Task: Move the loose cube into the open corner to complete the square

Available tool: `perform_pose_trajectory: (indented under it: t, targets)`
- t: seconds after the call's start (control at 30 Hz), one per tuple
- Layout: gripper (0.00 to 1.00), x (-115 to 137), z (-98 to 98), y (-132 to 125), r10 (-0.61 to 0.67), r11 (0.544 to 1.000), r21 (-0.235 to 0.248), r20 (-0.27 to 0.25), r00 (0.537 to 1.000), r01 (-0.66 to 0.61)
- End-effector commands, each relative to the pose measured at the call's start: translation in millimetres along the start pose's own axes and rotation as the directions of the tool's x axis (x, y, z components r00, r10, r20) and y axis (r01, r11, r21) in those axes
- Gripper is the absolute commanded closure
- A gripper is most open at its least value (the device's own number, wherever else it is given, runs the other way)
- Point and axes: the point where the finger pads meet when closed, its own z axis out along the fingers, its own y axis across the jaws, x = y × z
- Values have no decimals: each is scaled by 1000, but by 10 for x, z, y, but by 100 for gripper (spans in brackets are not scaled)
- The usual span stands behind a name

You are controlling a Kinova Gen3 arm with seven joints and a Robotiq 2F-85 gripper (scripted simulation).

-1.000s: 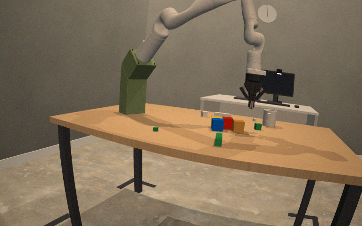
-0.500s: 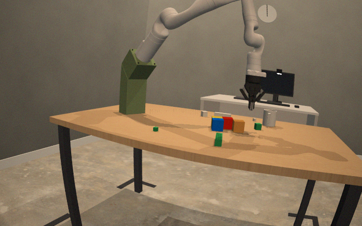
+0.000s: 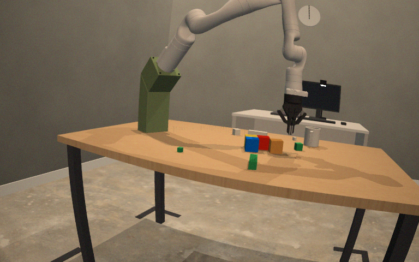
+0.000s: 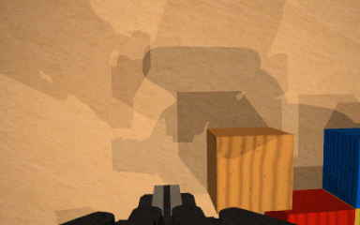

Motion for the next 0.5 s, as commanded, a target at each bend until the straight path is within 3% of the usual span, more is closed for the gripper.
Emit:
perform_pose_trajectory:
  t: [0.0,0.47]
  targets:
    - [90,72,122,28,8,1000,-3,-7,1000,-8]
    - [90,75,438,28,8,1000,-3,-7,1000,-8]
